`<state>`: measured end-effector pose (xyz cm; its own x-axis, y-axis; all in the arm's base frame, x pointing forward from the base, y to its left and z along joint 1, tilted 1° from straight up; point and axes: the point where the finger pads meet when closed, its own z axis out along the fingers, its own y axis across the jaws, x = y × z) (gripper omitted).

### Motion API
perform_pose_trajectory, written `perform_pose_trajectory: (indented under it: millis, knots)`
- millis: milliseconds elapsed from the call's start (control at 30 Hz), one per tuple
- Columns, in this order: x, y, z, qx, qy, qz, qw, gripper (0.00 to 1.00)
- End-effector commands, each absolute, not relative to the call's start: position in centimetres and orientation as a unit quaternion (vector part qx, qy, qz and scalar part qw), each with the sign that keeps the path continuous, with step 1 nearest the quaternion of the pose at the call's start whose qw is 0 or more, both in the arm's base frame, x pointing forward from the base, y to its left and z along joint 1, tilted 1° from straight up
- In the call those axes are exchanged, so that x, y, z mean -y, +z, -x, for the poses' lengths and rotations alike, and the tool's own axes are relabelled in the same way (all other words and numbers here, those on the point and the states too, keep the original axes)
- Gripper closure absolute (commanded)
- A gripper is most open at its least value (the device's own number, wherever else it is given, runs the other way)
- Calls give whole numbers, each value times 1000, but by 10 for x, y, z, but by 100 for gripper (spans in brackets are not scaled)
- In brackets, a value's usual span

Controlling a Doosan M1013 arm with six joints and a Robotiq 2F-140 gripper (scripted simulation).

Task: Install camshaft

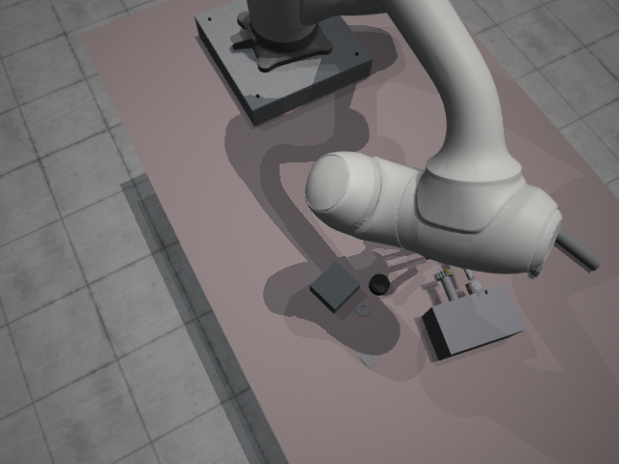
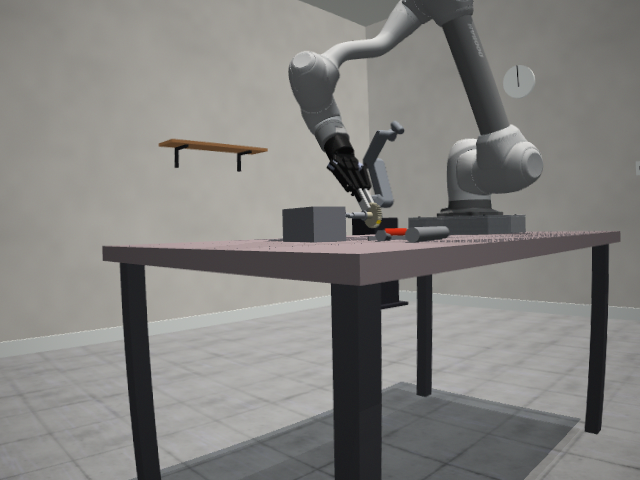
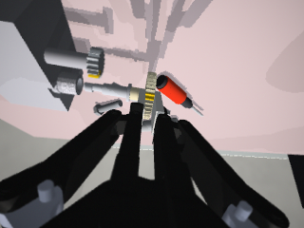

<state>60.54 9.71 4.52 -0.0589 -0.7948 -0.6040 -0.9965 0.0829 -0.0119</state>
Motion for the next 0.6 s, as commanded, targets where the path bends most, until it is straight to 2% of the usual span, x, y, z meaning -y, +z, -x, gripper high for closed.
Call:
perform_pose_trajectory:
  millis: [0,567]
  knots:
    - [-97,45,-607,-696,212,643,238,95]
    - [-97,45,-610,-696,212,643,238,95]
